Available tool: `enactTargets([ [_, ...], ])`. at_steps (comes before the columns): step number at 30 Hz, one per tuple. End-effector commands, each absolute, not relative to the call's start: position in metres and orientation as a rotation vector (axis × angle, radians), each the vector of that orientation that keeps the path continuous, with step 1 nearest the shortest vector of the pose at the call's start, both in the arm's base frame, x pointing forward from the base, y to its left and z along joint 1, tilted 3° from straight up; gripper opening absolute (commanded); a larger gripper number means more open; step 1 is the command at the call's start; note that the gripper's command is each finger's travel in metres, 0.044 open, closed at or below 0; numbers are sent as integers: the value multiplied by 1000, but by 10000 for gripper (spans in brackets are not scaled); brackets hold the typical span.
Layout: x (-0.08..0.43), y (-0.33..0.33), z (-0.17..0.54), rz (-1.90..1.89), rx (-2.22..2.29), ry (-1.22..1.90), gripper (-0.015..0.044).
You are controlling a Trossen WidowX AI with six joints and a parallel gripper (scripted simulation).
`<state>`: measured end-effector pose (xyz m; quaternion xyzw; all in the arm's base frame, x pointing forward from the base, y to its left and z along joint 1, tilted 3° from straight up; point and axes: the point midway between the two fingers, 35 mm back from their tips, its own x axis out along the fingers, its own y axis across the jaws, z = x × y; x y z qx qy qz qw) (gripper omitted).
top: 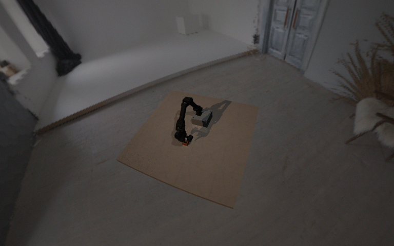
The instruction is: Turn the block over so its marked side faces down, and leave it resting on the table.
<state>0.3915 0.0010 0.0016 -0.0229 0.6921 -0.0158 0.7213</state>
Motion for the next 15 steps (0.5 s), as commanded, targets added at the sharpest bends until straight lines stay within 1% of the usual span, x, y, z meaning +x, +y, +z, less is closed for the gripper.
enactTargets([
  [1, 392, 1, -6, -28, -53, 1530, 440],
  [15, 392, 0, -29, -28, -53, 1530, 440],
])
